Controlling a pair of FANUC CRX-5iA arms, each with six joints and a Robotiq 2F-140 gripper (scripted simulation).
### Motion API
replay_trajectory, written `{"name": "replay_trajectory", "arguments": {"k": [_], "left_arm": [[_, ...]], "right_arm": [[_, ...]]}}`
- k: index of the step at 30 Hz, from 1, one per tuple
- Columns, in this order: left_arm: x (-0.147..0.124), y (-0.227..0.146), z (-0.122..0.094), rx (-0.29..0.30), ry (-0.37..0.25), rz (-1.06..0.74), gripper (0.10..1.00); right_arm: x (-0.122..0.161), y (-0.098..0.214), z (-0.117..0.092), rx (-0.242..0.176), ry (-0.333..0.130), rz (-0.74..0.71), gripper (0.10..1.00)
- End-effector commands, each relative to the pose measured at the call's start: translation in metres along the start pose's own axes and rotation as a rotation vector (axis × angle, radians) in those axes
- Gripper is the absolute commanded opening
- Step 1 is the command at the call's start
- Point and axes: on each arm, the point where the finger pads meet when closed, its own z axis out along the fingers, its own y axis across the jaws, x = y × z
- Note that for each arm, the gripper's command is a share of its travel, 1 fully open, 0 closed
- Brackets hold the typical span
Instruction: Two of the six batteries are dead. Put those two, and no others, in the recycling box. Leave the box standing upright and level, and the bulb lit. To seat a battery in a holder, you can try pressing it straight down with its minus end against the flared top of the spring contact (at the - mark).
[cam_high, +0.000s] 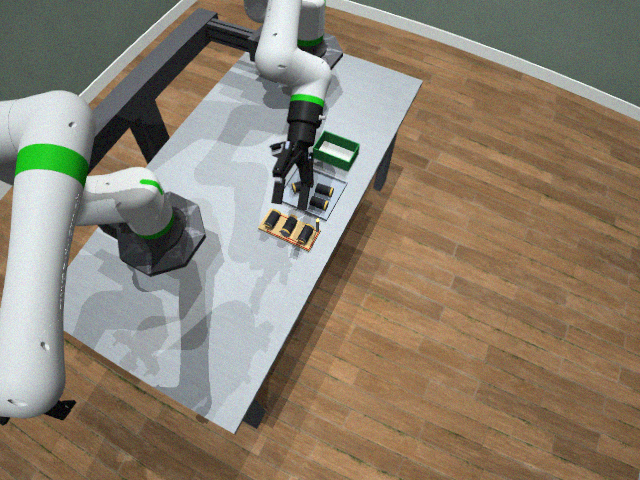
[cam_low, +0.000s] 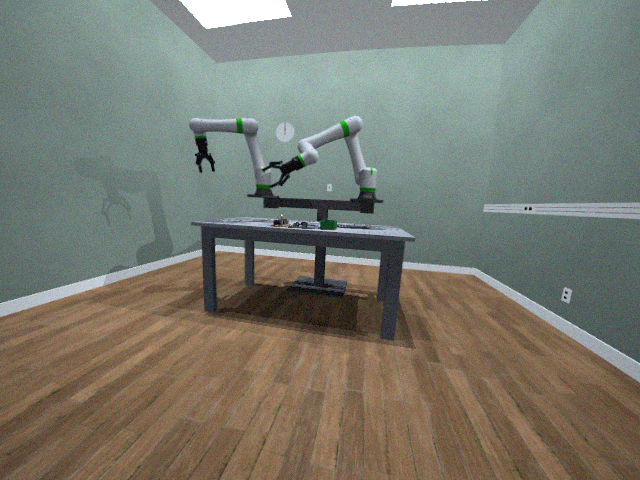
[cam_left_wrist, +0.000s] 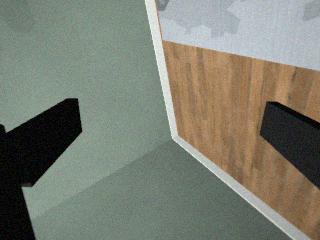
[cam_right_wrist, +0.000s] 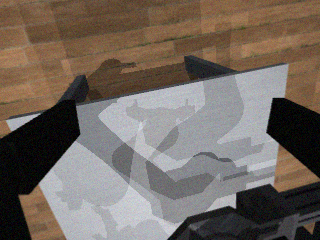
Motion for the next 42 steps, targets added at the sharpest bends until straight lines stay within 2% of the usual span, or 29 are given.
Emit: {"name": "replay_trajectory", "arguments": {"k": [1,3,5,10,18,20,26,32,35,37,42], "left_arm": [[0.035,0.004,0.021,-0.041,0.137,0.169,1.0],[0.035,0.004,0.021,-0.041,0.137,0.169,1.0],[0.06,0.016,0.03,-0.076,0.229,0.298,1.0],[0.092,0.04,0.038,-0.132,0.361,0.484,1.0],[0.125,0.089,0.037,-0.237,0.578,0.783,1.0],[0.125,0.089,0.037,-0.237,0.578,0.783,1.0],[0.133,0.135,0.026,-0.343,0.765,1.031,1.0],[0.127,0.166,0.012,-0.432,0.901,1.2,1.0],[0.122,0.176,0.007,-0.466,0.95,1.258,1.0],[0.122,0.176,0.007,-0.466,0.95,1.258,1.0],[0.115,0.185,0.0,-0.505,1.003,1.32,1.0]], "right_arm": [[0.008,0.037,-0.019,0.075,-0.001,-0.047,1.0],[0.008,0.037,-0.019,0.075,-0.001,-0.047,1.0],[0.01,0.053,-0.026,0.103,0.008,-0.066,1.0],[0.012,0.085,-0.041,0.154,0.034,-0.103,1.0],[0.012,0.111,-0.054,0.192,0.062,-0.133,1.0],[0.012,0.111,-0.054,0.192,0.062,-0.133,1.0],[0.012,0.115,-0.056,0.198,0.066,-0.138,1.0],[0.012,0.115,-0.056,0.198,0.066,-0.138,1.0],[0.012,0.115,-0.056,0.198,0.066,-0.138,1.0],[0.012,0.115,-0.056,0.198,0.066,-0.138,1.0],[0.012,0.115,-0.056,0.198,0.066,-0.138,1.0]]}}
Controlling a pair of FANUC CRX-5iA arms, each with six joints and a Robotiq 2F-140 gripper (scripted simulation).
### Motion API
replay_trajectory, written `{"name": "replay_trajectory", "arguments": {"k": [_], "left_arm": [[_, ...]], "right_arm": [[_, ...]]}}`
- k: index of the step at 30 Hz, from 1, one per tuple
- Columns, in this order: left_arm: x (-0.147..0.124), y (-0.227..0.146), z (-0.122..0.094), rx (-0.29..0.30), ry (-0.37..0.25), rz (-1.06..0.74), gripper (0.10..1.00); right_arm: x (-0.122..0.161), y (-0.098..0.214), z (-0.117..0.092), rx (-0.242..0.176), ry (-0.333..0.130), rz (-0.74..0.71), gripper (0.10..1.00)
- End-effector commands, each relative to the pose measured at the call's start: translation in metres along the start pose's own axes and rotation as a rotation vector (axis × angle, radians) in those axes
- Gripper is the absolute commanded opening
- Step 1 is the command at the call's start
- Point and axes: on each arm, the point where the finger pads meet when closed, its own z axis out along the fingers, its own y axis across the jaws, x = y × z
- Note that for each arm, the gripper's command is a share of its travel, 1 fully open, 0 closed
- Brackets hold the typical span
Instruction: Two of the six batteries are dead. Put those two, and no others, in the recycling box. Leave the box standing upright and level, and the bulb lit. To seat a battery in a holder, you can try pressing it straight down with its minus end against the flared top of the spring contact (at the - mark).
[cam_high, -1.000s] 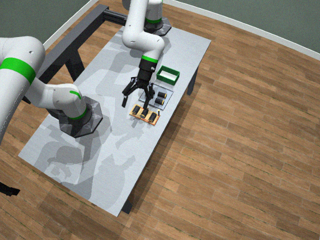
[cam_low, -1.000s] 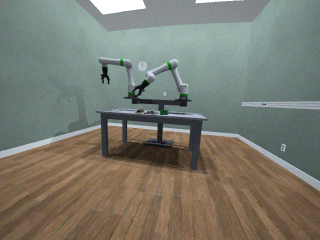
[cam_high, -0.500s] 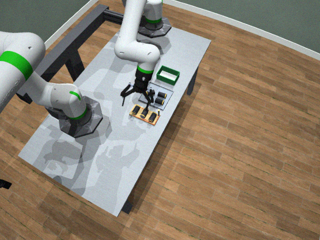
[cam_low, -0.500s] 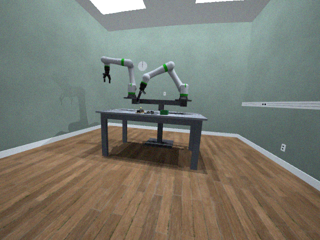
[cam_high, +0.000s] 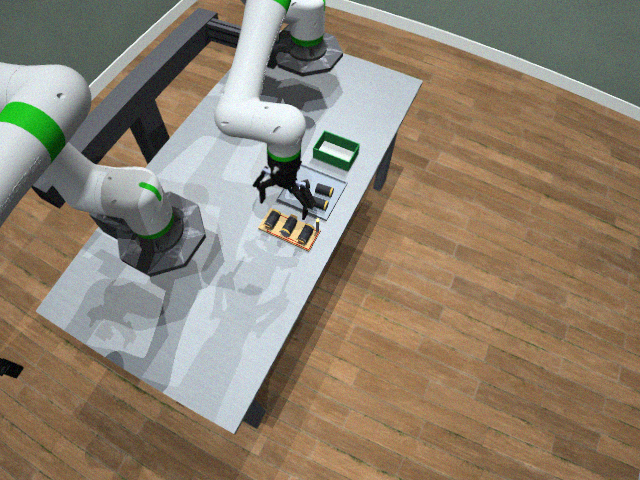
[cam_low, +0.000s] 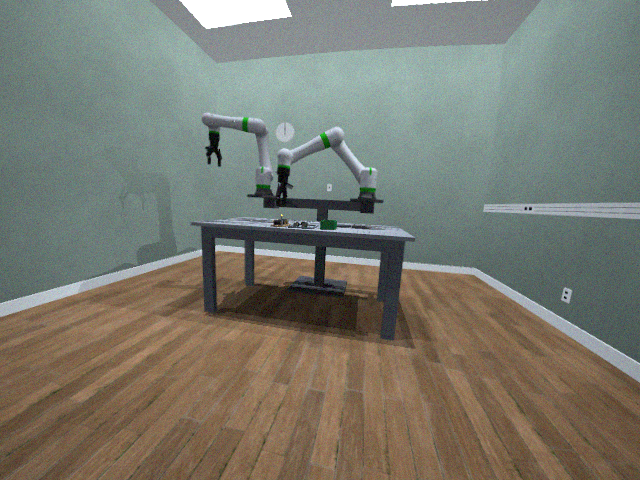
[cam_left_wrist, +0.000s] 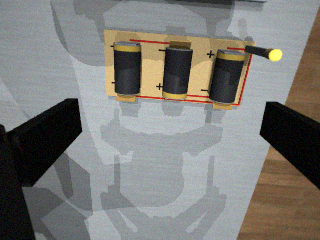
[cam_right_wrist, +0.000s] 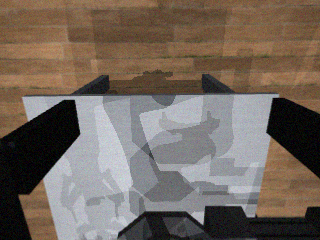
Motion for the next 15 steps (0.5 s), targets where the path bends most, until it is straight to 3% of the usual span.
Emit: {"name": "replay_trajectory", "arguments": {"k": [1,15], "left_arm": [[0.0052,0.0043,-0.0003,-0.017,0.036,0.035,1.0],[0.0101,0.0078,0.0001,-0.03,0.063,0.061,1.0]], "right_arm": [[0.0002,0.0002,-0.0009,0.0,0.002,0.0,1.0],[0.0002,0.0002,-0.0009,0.0,0.002,0.0,1.0]]}}
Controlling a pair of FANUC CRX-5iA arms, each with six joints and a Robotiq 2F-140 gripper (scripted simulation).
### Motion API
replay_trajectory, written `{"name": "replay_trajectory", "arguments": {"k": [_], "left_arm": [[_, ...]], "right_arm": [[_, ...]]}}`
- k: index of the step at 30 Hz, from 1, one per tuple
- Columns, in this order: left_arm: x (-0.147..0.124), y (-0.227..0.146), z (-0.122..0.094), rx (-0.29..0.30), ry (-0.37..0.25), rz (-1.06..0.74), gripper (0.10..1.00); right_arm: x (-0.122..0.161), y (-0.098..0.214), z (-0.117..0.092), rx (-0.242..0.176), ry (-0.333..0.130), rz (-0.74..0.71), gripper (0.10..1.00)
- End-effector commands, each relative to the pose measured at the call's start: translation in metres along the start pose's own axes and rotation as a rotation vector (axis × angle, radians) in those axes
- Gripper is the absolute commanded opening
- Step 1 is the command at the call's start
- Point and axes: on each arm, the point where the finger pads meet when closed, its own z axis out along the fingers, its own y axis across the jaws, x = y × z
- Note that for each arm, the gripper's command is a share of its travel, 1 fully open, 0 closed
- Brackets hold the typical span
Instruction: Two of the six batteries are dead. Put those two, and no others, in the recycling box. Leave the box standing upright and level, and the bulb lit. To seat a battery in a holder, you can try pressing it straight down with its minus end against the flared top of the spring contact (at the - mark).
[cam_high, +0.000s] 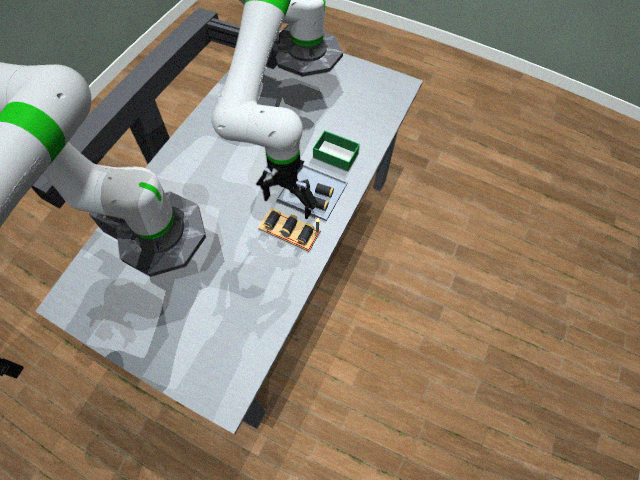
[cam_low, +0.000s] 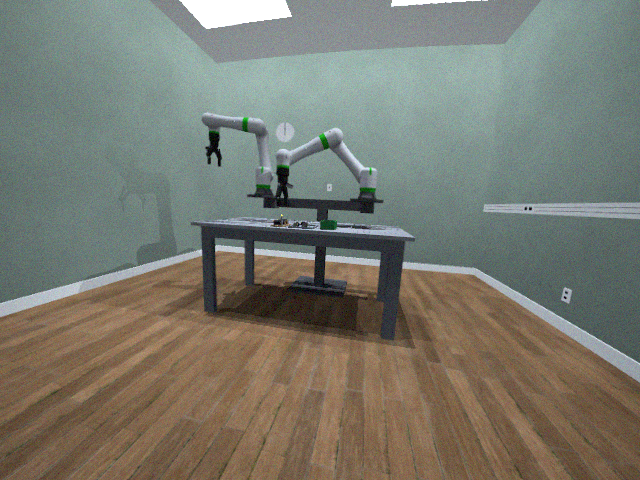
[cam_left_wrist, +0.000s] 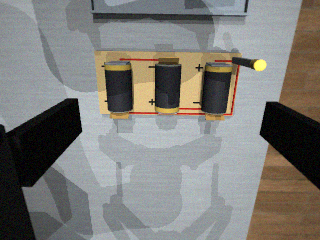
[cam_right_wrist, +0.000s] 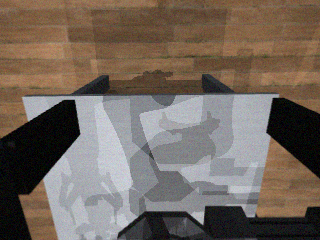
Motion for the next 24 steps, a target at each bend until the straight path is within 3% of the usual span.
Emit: {"name": "replay_trajectory", "arguments": {"k": [1,8,9,24], "left_arm": [[-0.0009,0.0004,-0.0016,-0.001,-0.002,0.001,1.0],[-0.0009,0.0004,-0.0016,-0.001,-0.002,0.001,1.0],[-0.0009,0.0004,-0.0016,-0.001,-0.002,0.001,0.364],[0.0007,0.0,-0.0025,-0.001,-0.002,0.001,0.364]], "right_arm": [[0.0002,0.0002,-0.0009,0.0,0.002,0.0,1.0],[0.0002,0.0002,-0.0009,0.0,0.002,0.0,1.0],[0.0002,0.0002,-0.0009,0.0,0.002,0.0,1.0],[0.0002,0.0002,-0.0009,0.0,0.002,0.0,1.0]]}}
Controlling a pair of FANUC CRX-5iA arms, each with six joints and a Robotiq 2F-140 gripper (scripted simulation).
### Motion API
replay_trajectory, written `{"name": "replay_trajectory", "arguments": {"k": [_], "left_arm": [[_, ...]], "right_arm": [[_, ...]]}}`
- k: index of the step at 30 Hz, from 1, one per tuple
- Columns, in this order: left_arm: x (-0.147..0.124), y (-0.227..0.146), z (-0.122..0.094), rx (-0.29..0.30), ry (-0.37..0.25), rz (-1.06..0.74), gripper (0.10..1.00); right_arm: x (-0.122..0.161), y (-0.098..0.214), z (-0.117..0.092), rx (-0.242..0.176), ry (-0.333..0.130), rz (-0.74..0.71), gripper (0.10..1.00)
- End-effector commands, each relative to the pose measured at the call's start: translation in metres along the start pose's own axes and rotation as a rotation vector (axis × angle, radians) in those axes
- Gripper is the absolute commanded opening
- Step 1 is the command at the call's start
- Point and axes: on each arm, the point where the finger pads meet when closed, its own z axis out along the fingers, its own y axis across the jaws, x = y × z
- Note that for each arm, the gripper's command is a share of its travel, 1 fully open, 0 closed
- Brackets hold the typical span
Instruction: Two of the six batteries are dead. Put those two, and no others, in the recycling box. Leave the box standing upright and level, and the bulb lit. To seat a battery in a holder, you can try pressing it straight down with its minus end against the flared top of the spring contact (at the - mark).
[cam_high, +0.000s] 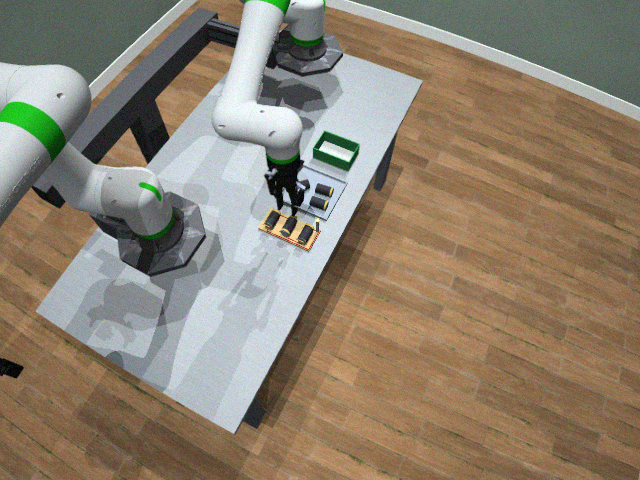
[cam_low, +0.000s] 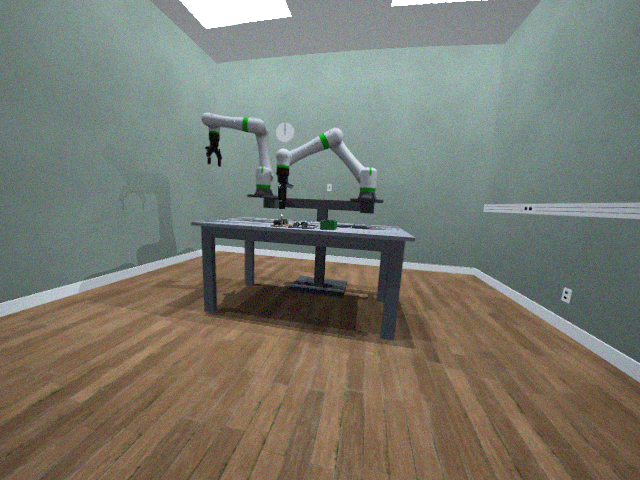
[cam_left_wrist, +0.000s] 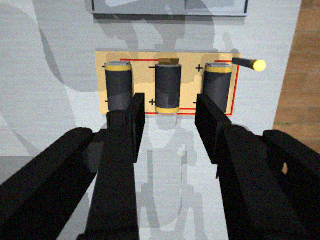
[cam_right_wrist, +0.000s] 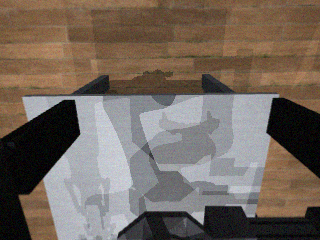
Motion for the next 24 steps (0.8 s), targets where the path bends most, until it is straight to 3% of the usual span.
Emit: {"name": "replay_trajectory", "arguments": {"k": [1,7,19,24], "left_arm": [[0.003,-0.001,-0.001,-0.001,-0.002,0.0,0.364],[0.022,-0.006,-0.001,-0.001,-0.002,0.0,0.364],[0.148,-0.037,-0.001,-0.001,-0.002,0.0,0.364],[0.165,-0.041,-0.001,-0.001,-0.002,0.0,0.364]], "right_arm": [[0.0,0.0,-0.001,0.0,0.002,0.0,1.0],[0.0,0.0,-0.001,0.0,0.002,0.0,1.0],[0.0,0.0,-0.001,0.0,0.002,0.0,1.0],[0.0,0.0,-0.001,0.0,0.002,0.0,1.0]]}}
